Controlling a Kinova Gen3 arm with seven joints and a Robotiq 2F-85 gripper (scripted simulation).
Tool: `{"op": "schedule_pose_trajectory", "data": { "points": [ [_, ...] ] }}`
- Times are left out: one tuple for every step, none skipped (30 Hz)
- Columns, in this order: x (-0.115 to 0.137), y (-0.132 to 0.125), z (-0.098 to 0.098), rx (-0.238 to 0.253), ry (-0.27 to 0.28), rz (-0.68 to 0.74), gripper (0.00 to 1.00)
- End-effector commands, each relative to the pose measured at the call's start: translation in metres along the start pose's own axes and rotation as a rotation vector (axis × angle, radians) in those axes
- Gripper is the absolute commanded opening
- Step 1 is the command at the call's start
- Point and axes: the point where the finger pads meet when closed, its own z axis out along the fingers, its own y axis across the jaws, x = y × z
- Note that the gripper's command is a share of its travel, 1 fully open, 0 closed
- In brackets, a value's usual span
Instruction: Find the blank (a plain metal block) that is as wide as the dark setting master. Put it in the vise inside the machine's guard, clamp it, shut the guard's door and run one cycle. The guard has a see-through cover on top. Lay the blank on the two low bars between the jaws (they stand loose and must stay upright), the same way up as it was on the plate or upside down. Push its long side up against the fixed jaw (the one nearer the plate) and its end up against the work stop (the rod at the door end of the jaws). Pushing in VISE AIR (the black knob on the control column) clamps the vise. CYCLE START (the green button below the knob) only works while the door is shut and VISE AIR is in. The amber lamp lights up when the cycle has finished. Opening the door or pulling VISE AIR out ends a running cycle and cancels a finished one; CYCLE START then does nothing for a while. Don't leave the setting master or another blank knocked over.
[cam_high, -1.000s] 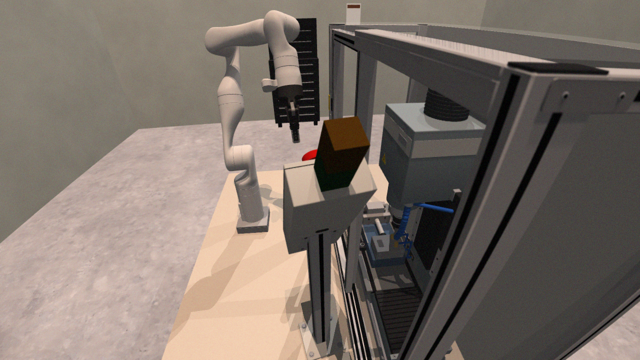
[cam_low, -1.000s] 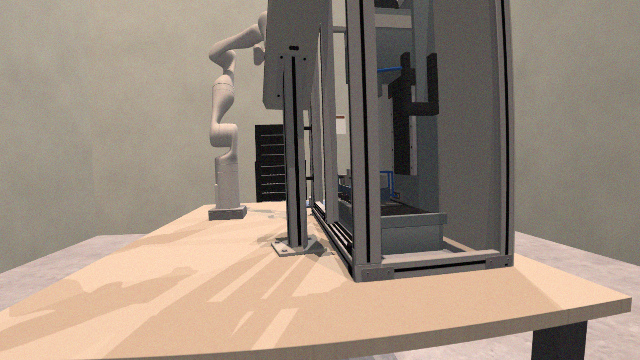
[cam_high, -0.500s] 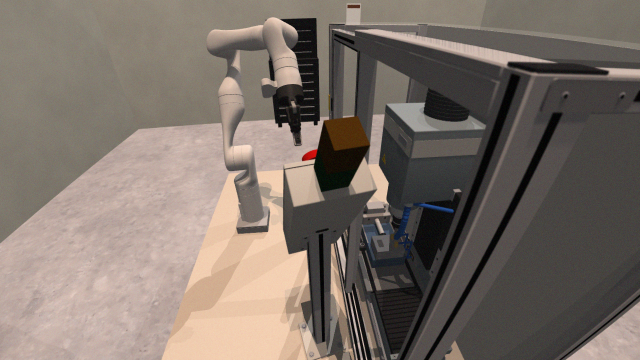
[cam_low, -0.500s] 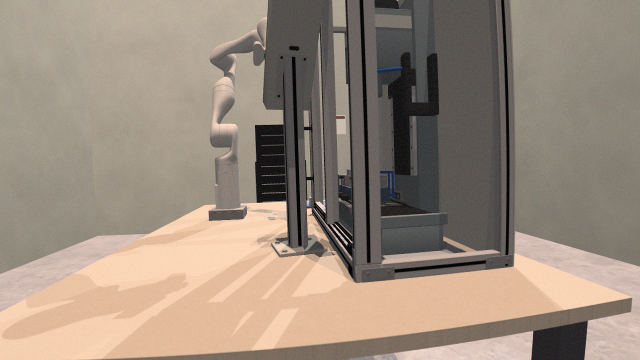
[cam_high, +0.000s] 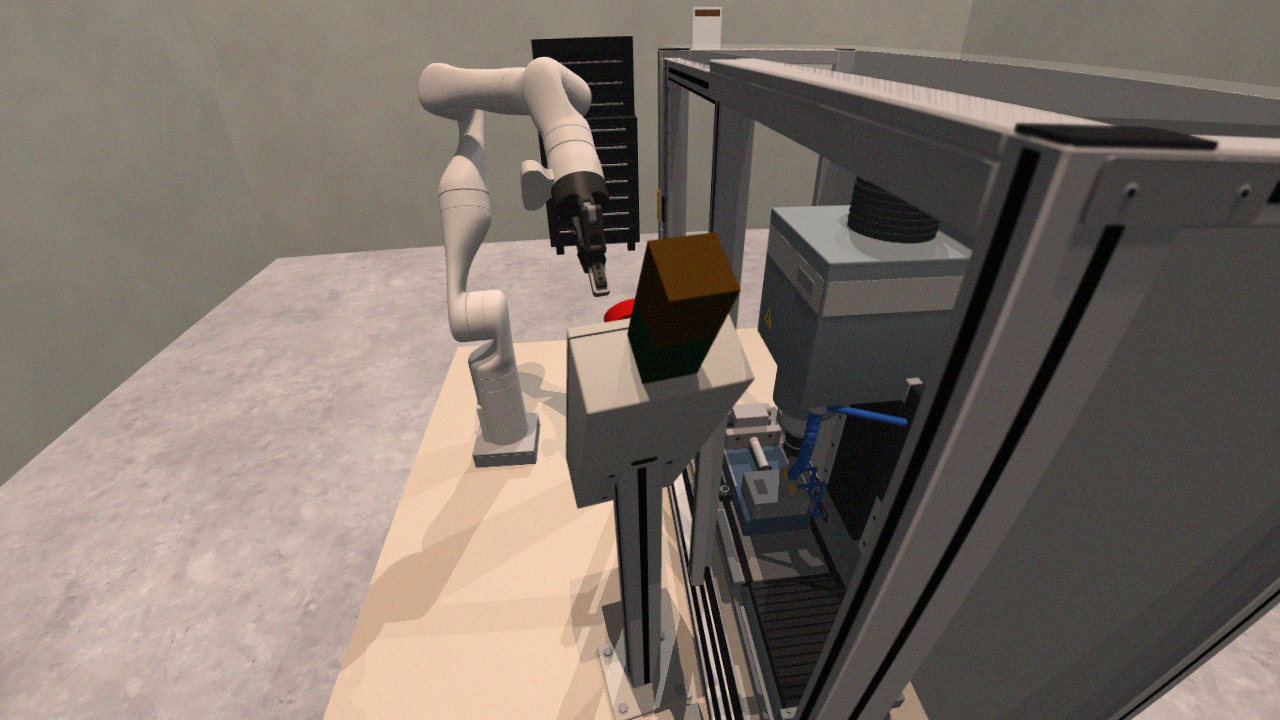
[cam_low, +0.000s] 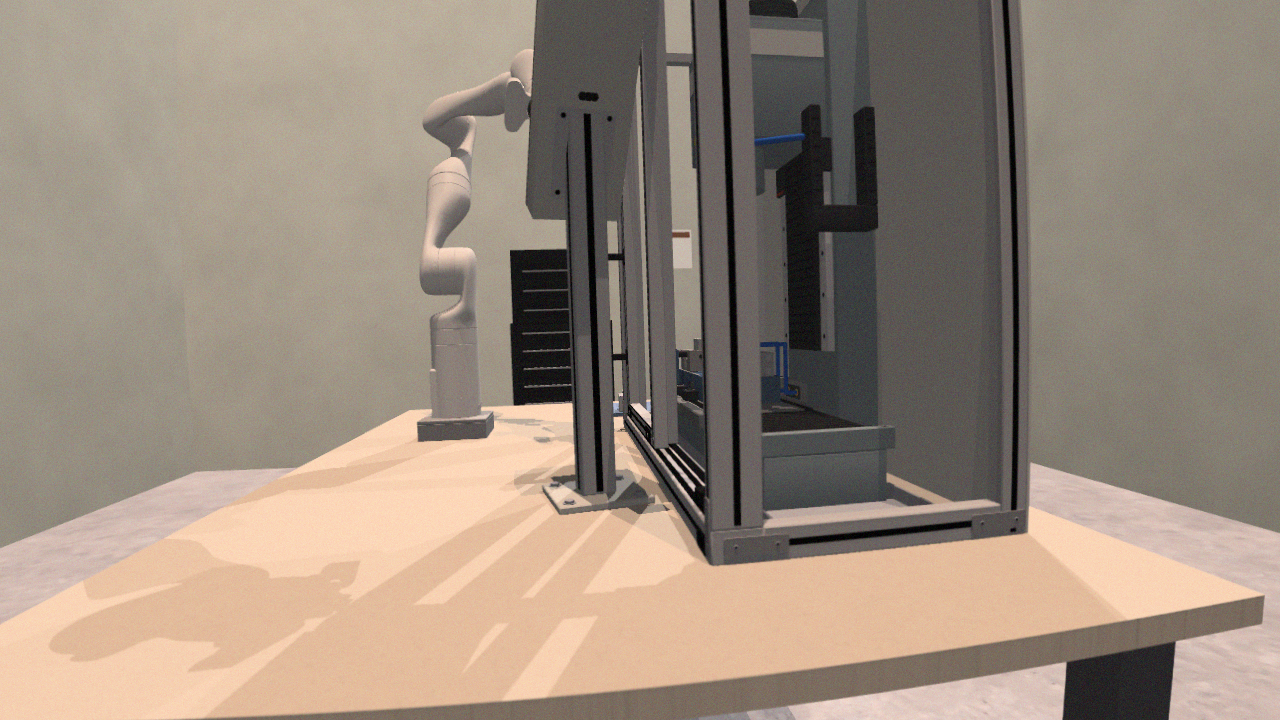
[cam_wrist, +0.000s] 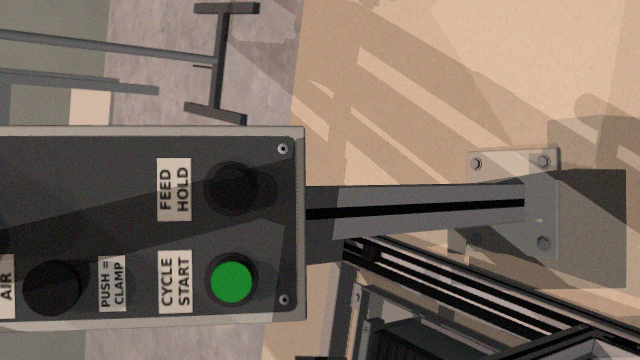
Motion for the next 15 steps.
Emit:
{"op": "schedule_pose_trajectory", "data": {
  "points": [
    [0.0009, -0.0022, -0.0001, 0.015, 0.002, 0.006, 0.10],
    [0.0009, -0.0022, -0.0001, 0.015, 0.002, 0.006, 0.10],
    [0.0009, -0.0022, -0.0001, 0.015, 0.002, 0.006, 0.10],
    [0.0009, -0.0022, -0.0001, 0.015, 0.002, 0.006, 0.10],
    [0.0010, -0.0028, 0.0012, 0.041, -0.002, -0.005, 0.10],
    [0.0012, -0.0051, 0.0022, 0.079, -0.005, -0.011, 0.10],
    [0.0013, -0.0074, 0.0033, 0.116, -0.009, -0.018, 0.10],
    [0.0014, -0.0098, 0.0044, 0.154, -0.012, -0.024, 0.10],
    [0.0016, -0.0121, 0.0055, 0.192, -0.016, -0.030, 0.10],
    [0.0016, -0.0121, 0.0055, 0.192, -0.016, -0.030, 0.10],
    [0.0016, -0.0121, 0.0055, 0.192, -0.016, -0.030, 0.10],
    [0.0016, -0.0121, 0.0055, 0.192, -0.016, -0.030, 0.10],
    [0.0016, -0.0121, 0.0055, 0.192, -0.016, -0.030, 0.10],
    [0.0016, -0.0121, 0.0055, 0.192, -0.016, -0.030, 0.10],
    [0.0016, -0.0121, 0.0055, 0.192, -0.016, -0.030, 0.10]
  ]
}}
